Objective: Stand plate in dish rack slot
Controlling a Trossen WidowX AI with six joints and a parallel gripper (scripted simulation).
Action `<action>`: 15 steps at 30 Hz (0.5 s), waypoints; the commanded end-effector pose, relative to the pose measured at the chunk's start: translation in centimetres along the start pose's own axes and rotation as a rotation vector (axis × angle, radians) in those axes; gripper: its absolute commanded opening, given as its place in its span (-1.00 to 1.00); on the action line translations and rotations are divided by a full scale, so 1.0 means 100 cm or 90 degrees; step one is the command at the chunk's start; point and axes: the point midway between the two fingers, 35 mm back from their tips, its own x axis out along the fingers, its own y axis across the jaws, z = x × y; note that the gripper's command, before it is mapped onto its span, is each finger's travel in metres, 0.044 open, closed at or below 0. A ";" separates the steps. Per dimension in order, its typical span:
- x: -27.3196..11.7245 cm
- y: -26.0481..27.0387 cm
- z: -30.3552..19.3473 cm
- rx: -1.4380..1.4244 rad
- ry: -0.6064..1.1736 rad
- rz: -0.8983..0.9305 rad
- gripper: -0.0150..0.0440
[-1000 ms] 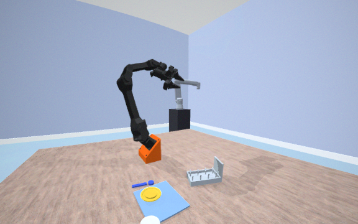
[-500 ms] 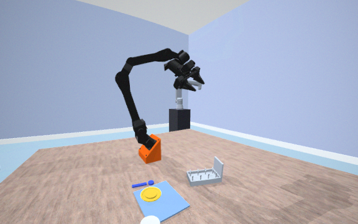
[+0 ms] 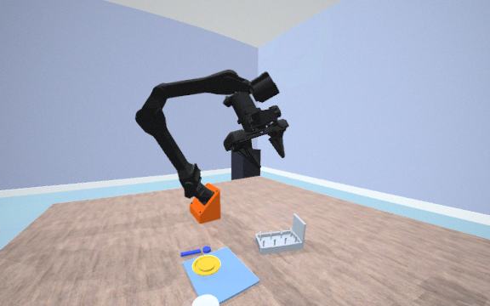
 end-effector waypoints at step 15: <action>0.116 -0.221 -0.063 -0.026 0.289 -0.166 0.86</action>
